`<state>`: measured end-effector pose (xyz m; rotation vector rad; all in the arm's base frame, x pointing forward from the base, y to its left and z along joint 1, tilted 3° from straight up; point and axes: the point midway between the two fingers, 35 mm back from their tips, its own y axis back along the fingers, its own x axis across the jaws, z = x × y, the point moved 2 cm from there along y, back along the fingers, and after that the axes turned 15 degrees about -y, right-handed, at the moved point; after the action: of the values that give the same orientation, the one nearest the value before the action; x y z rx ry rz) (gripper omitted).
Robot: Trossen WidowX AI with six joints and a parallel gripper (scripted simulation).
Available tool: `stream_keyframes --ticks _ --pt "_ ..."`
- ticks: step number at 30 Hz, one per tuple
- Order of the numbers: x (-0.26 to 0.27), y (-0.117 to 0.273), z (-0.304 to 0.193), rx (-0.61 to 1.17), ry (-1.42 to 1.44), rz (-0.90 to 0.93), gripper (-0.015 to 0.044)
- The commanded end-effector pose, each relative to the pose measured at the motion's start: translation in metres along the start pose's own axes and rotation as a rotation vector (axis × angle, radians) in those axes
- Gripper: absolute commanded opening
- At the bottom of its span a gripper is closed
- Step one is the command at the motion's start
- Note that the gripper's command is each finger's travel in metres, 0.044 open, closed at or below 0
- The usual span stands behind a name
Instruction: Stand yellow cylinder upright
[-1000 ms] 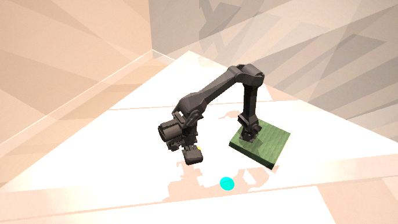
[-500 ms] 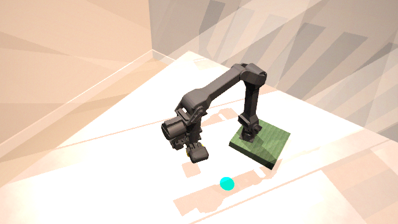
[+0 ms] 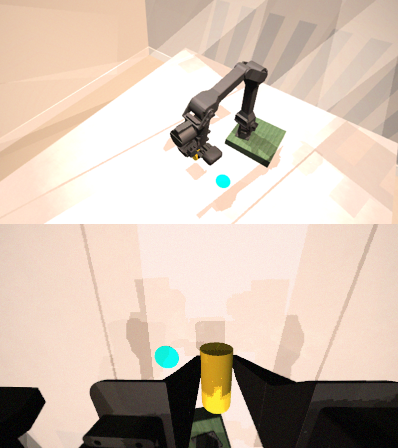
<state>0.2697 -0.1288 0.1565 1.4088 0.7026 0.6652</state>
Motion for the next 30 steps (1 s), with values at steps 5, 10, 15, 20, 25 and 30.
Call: stream_keyframes --ticks 5,10,15,20,25,30 --pt "0.021 0.003 -0.017 0.005 0.209 0.002 0.0105" --pt "0.033 0.005 -0.027 0.006 0.328 0.004 0.0105" --pt "0.044 0.006 -0.037 0.007 0.447 0.005 0.0105" --pt "0.054 0.007 -0.047 0.007 0.565 0.007 0.0105" --pt "0.063 0.009 -0.058 0.008 0.684 0.009 0.0105" --pt "0.072 0.010 -0.069 0.008 0.803 0.010 0.0105"
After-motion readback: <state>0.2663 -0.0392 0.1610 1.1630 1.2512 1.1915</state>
